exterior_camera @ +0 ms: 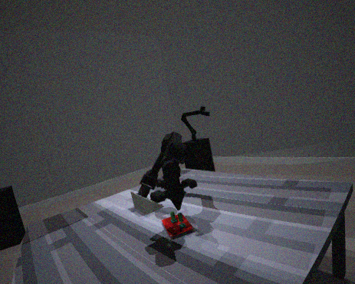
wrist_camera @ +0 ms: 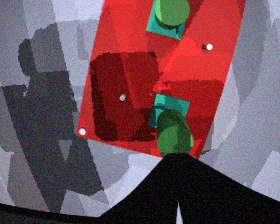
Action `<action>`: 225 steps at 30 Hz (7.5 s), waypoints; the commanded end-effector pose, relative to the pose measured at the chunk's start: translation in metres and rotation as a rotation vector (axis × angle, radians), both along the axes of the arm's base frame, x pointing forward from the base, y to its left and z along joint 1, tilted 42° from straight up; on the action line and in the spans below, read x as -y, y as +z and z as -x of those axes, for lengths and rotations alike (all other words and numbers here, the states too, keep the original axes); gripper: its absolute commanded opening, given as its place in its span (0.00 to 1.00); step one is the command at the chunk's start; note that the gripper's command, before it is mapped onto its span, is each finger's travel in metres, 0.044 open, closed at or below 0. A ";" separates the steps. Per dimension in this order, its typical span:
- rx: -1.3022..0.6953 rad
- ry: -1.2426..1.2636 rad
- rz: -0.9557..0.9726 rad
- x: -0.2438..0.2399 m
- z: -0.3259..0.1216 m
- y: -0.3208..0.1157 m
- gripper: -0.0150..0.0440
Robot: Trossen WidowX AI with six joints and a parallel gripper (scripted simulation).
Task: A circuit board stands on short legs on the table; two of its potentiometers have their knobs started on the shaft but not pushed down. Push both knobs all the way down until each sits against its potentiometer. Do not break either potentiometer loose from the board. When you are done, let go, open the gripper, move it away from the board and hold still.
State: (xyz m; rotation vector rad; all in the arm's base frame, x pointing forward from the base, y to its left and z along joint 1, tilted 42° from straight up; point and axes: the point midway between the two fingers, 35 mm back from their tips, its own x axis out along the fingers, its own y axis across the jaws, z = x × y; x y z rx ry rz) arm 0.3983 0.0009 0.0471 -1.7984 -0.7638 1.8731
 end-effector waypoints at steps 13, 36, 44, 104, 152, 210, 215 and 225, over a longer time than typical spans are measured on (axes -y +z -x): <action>-0.006 -0.001 -0.006 -0.009 0.002 -0.009 0.25; -0.006 -0.001 -0.006 -0.013 0.002 -0.013 0.25; -0.006 -0.001 -0.006 -0.013 0.002 -0.013 0.25; -0.006 -0.001 -0.007 -0.022 0.003 -0.023 0.25; -0.006 -0.001 -0.007 -0.030 0.004 -0.032 0.25; -0.006 -0.001 -0.008 -0.037 0.005 -0.040 0.25; -0.006 -0.001 -0.008 -0.037 0.005 -0.040 0.25; -0.006 -0.001 -0.008 -0.037 0.005 -0.041 0.25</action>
